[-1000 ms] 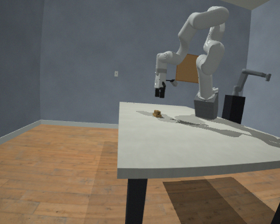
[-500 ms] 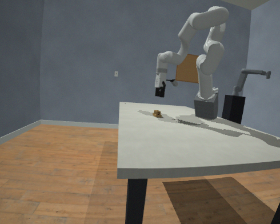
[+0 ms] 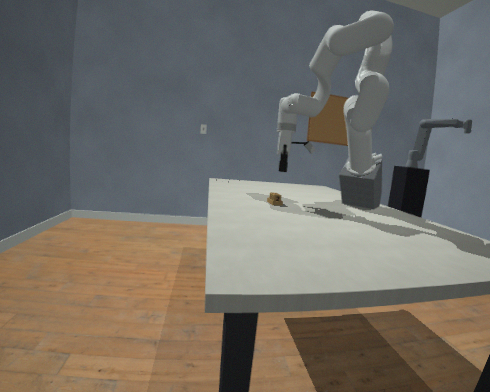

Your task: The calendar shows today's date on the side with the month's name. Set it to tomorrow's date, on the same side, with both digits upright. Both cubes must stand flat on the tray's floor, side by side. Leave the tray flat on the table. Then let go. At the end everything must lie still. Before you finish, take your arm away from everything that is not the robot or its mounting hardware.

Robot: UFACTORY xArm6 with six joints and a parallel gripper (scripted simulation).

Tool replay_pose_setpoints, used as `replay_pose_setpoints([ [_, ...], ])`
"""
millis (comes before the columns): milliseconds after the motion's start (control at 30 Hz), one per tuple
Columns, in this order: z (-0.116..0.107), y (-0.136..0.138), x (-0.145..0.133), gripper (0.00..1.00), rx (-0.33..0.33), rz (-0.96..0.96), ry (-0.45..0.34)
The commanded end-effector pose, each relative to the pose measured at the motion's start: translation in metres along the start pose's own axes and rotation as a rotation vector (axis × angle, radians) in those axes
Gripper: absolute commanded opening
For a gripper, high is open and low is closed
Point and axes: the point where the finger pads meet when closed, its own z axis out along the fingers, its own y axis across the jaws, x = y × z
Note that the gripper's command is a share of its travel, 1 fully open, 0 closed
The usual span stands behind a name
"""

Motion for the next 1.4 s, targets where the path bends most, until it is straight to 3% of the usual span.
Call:
replay_pose_setpoints([
  [0, 0.003, -0.015, 0.006, 1.00, 0.003, 0.173, 0.001],
  [667, 0.013, -0.060, 0.039, 1.00, -0.001, 0.766, -0.007],
  [1033, 0.026, -0.061, 0.039, 1.00, 0.001, 0.772, -0.004],
  [1367, 0.066, -0.062, 0.037, 1.00, 0.001, 0.772, -0.004],
])
